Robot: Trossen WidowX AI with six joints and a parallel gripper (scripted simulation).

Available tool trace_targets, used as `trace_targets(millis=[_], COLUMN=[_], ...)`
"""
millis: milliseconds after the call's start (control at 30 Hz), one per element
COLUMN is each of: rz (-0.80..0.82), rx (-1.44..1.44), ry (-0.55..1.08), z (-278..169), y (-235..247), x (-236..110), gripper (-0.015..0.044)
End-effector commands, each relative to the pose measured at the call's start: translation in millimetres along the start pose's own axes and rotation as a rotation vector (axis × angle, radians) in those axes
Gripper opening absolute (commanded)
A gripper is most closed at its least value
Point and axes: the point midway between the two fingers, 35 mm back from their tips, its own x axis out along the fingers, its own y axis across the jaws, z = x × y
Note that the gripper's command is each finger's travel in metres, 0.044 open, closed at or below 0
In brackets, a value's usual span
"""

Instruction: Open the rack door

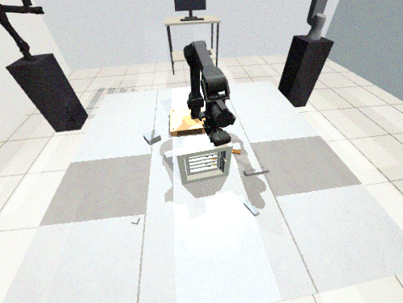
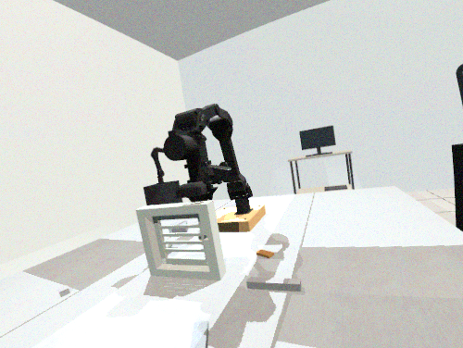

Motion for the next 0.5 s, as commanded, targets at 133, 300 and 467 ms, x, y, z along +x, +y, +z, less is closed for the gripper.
trace_targets(millis=[133,300,467], rz=[-0.002,-0.002,-0.002], rx=[-0.222,-0.222,-0.222], ry=[0.004,0.004,0.004], z=[-0.5,-0.5,-0.5], y=[-0.5,-0.5,-0.5], x=[0.4,0.4,0.4], gripper=[0.0012,0.0012,0.0143])
